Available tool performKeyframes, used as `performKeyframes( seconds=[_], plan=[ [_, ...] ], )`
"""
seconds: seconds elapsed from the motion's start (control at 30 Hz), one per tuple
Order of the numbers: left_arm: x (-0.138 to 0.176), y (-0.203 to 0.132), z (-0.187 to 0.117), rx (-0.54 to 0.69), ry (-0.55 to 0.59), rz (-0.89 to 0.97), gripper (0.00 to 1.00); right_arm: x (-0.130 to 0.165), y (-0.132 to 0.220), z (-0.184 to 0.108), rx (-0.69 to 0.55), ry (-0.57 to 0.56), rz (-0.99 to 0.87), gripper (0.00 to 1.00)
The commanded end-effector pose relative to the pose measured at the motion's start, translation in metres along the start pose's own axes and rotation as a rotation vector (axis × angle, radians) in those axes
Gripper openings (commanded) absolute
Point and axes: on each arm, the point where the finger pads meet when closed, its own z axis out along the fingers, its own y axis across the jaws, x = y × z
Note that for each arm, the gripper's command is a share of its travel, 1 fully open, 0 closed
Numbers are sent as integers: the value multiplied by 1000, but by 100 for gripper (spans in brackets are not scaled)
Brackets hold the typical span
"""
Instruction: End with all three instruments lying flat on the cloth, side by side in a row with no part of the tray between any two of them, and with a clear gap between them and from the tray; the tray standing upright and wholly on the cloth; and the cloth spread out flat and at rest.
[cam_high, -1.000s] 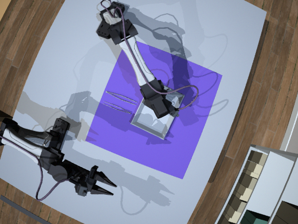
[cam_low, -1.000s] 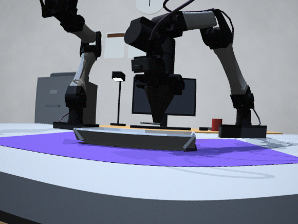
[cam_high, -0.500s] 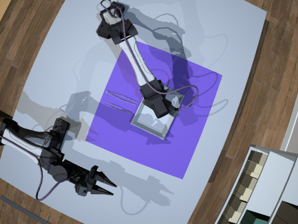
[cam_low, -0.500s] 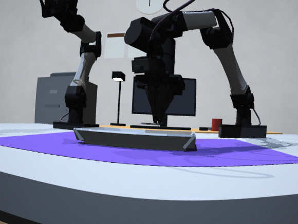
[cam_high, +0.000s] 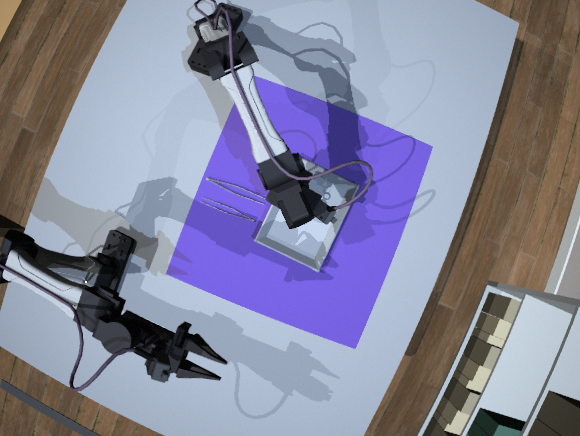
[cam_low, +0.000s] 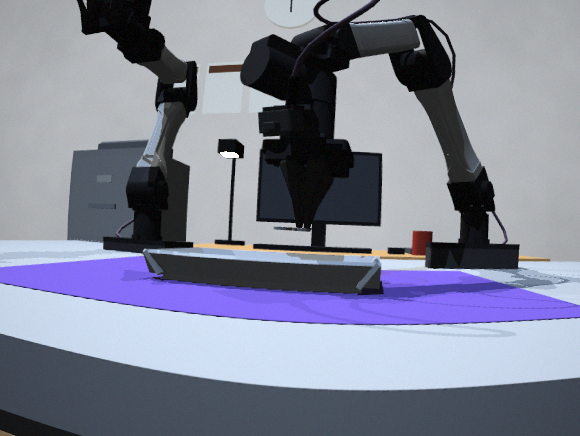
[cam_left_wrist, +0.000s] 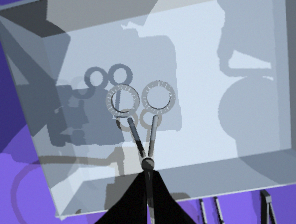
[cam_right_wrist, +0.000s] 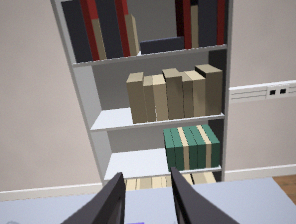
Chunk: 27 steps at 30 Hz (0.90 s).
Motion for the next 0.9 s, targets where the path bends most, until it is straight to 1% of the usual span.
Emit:
performKeyframes(
  seconds=[0.0, 0.03, 0.07, 0.17, 0.5, 0.57, 0.6, 0.63, 0.7, 0.73, 0.8, 0.87],
  plan=[
    [0, -1, -19, 1, -46, -46, 6, -22, 2, -3, -14, -86, 8, 33],
    [7, -1, -13, -13, -27, -47, 6, -22, 2, -3, -14, -86, 8, 33],
    [10, -2, -23, -6, -36, -53, 6, -22, 2, -3, -14, -86, 8, 33],
    [25, 0, -27, -25, -17, -61, 6, -22, 2, -3, -14, -86, 8, 33],
    [65, -6, -44, -33, -15, -101, 6, -22, 2, -3, -14, -86, 8, 33],
    [65, -6, -44, -33, -15, -101, 6, -22, 2, -3, -14, -86, 8, 33],
    [67, -9, -38, -30, -18, -105, 6, -22, 2, -3, -14, -86, 8, 33],
    [69, -10, -47, -18, -31, -112, 6, -22, 2, -3, -14, -86, 8, 33],
    [74, -11, -46, -13, -37, -122, 6, -22, 2, -3, -14, -86, 8, 33],
    [82, -10, -27, -40, -11, -120, 6, -22, 2, -3, -14, -86, 8, 33],
    [79, -20, -41, 18, -65, -135, 6, -22, 2, -3, -14, -86, 8, 33],
    [87, -20, -38, 18, -68, -142, 6, -22, 2, -3, -14, -86, 8, 33]
  ],
)
